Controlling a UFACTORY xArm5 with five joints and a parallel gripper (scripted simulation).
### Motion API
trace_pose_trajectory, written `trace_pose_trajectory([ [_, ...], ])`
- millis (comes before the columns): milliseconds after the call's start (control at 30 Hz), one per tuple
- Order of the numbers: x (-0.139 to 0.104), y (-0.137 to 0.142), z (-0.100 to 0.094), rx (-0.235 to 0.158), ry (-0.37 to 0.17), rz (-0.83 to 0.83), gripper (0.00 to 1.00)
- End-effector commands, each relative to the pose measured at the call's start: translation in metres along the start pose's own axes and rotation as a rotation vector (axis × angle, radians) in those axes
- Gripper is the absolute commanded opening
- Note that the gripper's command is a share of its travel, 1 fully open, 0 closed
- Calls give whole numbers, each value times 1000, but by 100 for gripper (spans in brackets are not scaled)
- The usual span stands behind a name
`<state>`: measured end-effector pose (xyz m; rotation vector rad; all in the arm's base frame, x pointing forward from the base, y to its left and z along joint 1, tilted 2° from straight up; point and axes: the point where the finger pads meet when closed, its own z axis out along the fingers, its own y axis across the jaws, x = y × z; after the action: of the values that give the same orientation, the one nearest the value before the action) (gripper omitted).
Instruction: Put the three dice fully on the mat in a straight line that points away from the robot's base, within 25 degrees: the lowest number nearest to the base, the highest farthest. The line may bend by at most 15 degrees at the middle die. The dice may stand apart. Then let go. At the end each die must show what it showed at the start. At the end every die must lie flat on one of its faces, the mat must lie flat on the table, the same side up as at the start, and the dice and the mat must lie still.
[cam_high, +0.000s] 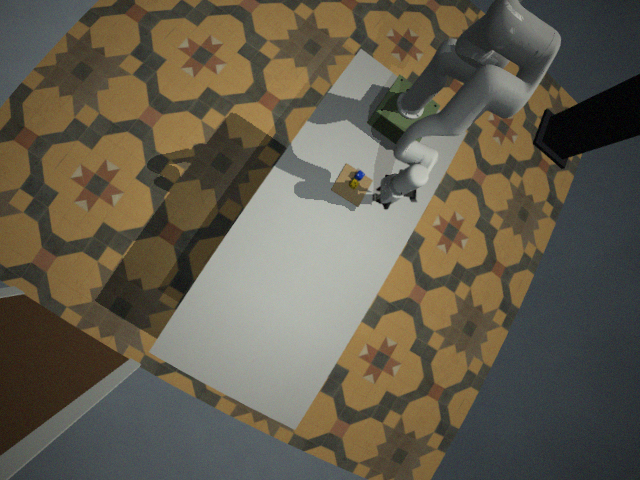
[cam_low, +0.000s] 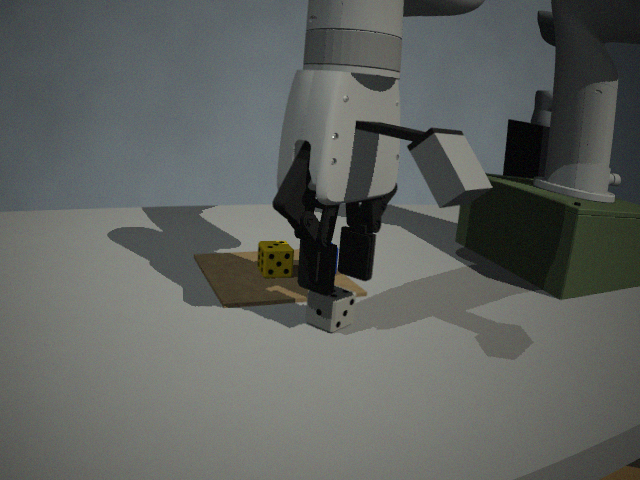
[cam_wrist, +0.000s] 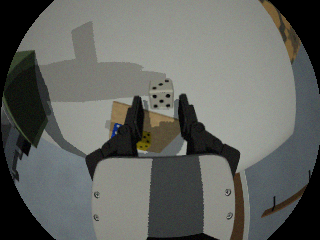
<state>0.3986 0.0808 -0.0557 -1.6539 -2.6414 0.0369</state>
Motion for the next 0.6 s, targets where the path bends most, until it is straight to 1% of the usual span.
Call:
trace_pose_trajectory([
  [0, 0, 1, -1, -3, -1, 0, 47],
  [567, 0, 1, 0, -3, -1, 0, 47],
])
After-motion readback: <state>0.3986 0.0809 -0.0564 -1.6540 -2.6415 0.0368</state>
